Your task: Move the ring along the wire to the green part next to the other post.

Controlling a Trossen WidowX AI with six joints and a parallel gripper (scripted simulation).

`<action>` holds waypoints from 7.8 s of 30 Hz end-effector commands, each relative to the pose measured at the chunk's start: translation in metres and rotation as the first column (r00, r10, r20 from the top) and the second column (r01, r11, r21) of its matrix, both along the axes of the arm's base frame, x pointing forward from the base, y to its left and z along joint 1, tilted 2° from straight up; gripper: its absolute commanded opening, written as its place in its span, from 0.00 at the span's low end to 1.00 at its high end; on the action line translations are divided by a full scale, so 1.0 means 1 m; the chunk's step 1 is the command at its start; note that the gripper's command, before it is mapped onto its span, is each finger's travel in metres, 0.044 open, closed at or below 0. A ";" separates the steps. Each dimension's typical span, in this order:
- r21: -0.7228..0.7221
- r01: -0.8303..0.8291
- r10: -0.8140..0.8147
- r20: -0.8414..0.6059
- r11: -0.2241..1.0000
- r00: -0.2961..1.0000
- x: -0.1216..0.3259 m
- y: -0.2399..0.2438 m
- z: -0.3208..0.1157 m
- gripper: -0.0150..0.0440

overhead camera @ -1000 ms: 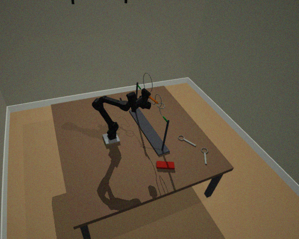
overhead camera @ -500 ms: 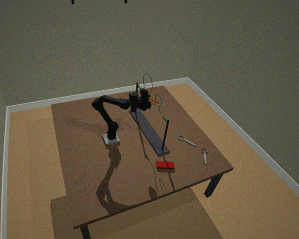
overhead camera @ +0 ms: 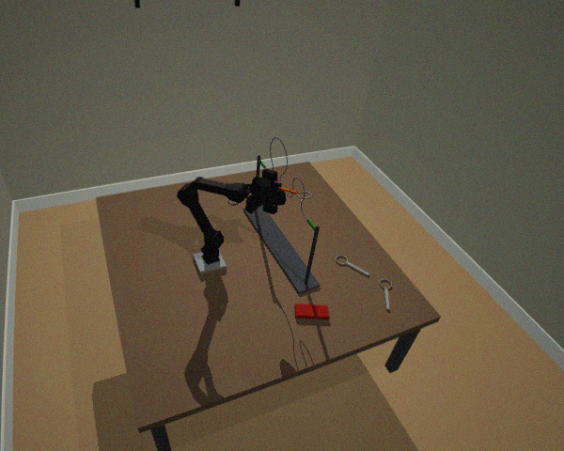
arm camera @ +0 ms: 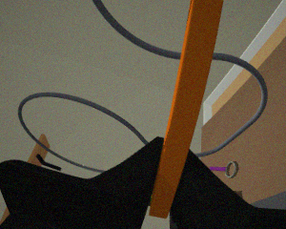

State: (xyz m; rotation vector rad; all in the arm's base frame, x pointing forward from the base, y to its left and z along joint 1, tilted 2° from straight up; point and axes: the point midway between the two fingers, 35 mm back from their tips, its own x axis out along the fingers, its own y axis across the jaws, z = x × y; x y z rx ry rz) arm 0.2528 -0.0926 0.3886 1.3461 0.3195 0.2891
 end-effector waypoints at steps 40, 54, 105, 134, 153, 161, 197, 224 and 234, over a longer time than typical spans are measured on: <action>-0.726 -0.017 -0.049 -0.069 0.687 0.996 -0.004 -0.029 -0.039 0.00; -0.889 -0.031 -0.086 -0.079 0.457 0.993 -0.005 -0.046 -0.046 0.00; -0.841 -0.125 -0.199 -0.021 -0.526 0.980 -0.013 -0.109 -0.030 0.00; -0.402 -0.181 -0.216 0.042 -0.897 0.976 -0.016 -0.127 0.004 0.00; -0.055 -0.206 -0.210 0.077 -0.977 0.975 -0.017 -0.128 0.027 0.00; 0.055 -0.212 -0.207 0.086 -0.976 0.974 -0.017 -0.127 0.031 0.00; -0.384 -0.189 -0.214 0.024 -0.904 0.976 -0.015 -0.138 -0.054 0.00; -0.868 -0.124 -0.169 -0.047 -0.480 0.985 -0.005 -0.091 -0.141 0.00; -0.962 -0.096 -0.139 -0.062 -0.254 0.988 -0.001 -0.060 -0.163 0.00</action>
